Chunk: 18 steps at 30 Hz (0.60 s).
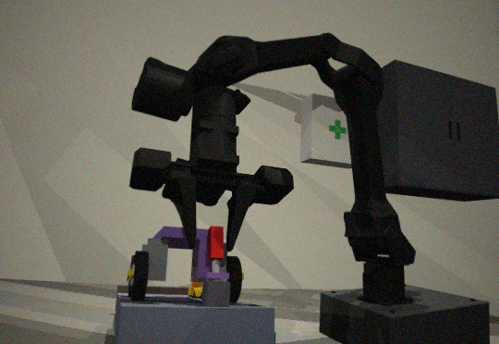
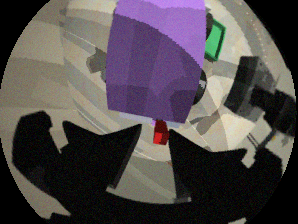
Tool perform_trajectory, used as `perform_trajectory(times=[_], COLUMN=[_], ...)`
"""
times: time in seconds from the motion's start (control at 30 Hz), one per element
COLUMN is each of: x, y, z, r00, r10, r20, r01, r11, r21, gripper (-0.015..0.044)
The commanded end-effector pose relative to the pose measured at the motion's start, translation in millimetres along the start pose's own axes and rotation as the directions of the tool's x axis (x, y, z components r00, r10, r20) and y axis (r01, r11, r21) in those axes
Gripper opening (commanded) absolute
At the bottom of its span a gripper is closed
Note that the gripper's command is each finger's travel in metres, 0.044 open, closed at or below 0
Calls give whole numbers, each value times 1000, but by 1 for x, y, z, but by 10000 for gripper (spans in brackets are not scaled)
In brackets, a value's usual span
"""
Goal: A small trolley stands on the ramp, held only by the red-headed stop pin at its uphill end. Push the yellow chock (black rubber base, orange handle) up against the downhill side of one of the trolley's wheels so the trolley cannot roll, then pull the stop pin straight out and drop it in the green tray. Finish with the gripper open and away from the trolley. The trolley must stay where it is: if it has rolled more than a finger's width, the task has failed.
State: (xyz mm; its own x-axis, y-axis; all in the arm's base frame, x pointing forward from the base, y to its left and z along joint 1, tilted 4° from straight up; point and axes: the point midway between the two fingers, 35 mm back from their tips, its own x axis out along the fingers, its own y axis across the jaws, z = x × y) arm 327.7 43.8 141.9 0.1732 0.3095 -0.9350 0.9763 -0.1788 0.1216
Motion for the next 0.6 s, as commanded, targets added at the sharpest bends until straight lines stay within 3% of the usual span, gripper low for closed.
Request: perform_trajectory(times=[0.0,0.47,0.57], x=[9,15,12], y=[-3,-6,-4], z=[2,4,2], r00=[1000,1000,1000], r10=[-16,-16,-8], r20=[5,5,0], r01=[16,16,8], r11=[1000,1000,1000], r21=[10,10,2], gripper=[190,190,111])
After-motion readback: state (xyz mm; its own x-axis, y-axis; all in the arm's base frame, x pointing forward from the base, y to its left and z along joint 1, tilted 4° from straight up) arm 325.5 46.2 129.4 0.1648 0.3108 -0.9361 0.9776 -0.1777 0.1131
